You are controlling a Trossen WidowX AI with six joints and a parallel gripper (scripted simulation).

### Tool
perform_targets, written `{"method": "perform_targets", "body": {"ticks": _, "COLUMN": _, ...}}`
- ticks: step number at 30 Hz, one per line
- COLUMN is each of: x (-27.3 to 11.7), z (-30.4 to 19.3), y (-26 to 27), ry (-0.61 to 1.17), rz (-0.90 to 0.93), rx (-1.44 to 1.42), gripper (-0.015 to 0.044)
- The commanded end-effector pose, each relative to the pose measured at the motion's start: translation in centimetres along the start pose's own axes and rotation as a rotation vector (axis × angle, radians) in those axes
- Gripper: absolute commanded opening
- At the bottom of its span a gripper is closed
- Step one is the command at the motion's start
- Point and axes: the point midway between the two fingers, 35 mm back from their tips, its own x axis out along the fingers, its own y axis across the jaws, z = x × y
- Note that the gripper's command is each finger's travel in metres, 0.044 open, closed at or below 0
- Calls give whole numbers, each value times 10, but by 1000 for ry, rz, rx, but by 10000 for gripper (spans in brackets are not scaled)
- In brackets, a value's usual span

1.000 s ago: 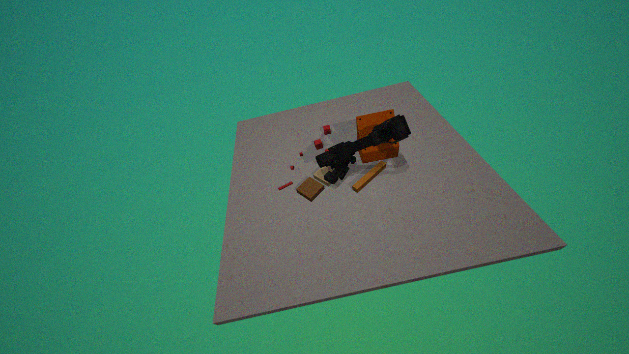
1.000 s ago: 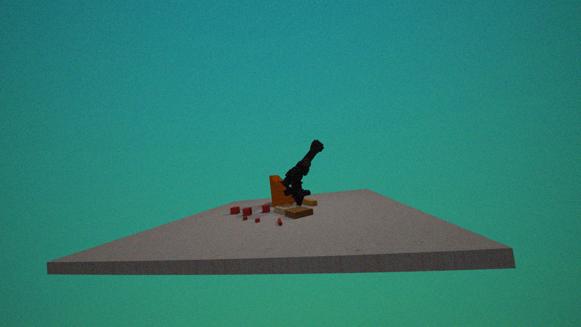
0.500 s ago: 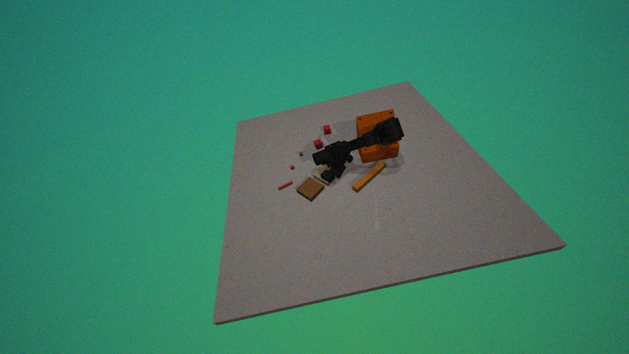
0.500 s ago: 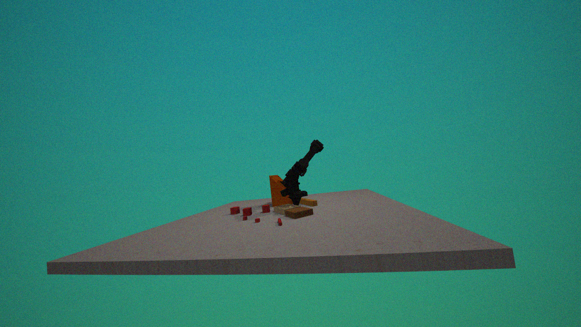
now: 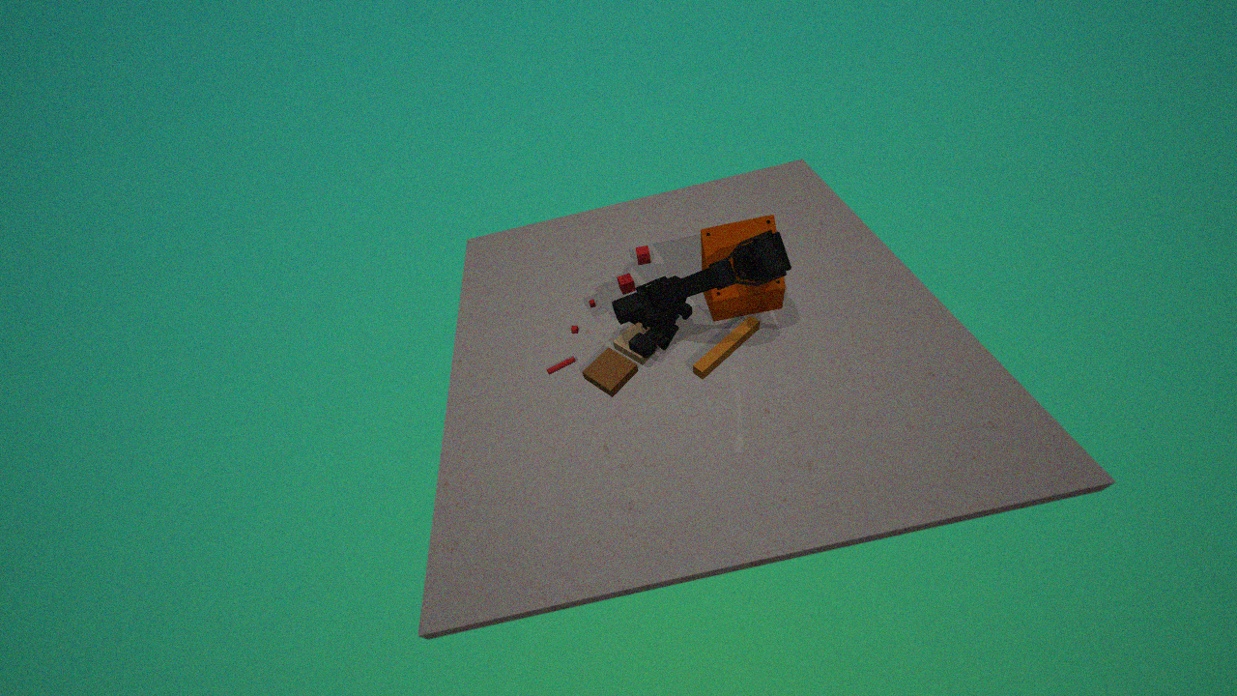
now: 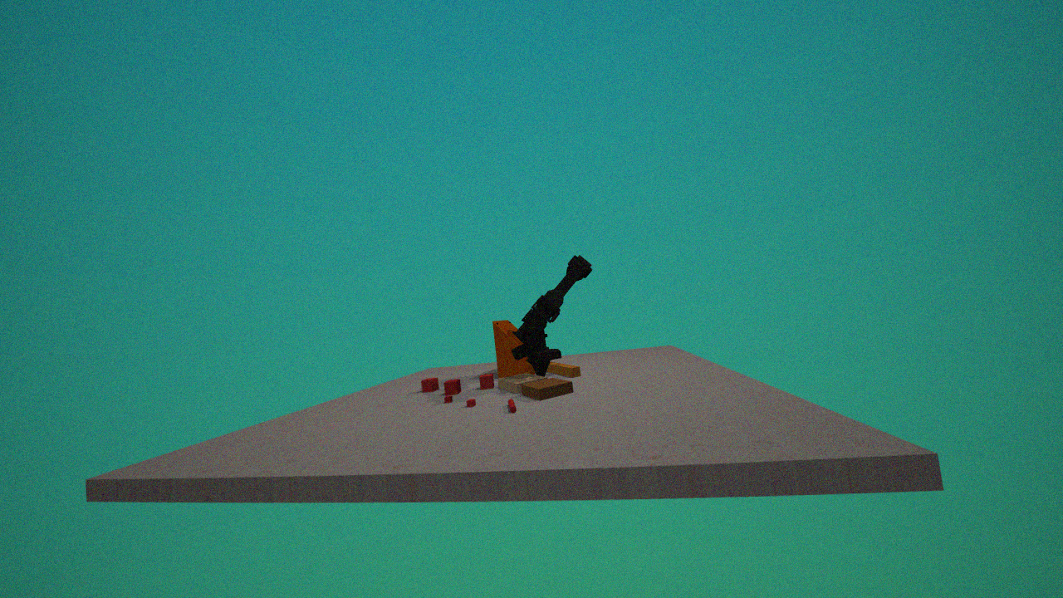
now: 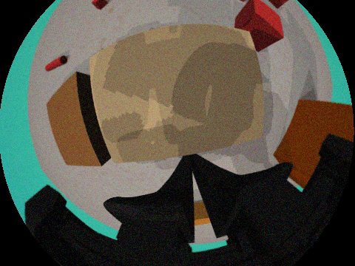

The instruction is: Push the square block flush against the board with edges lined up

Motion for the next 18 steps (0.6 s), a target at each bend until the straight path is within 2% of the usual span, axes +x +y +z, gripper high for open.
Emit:
{"method": "perform_targets", "body": {"ticks": 1, "x": 0, "z": -6, "y": 0, "ry": -3, "rz": -2, "rx": 1, "gripper": 0}}
{"method": "perform_targets", "body": {"ticks": 18, "x": 0, "z": -34, "y": 0, "ry": -2, "rz": -1, "rx": 1, "gripper": 0}}
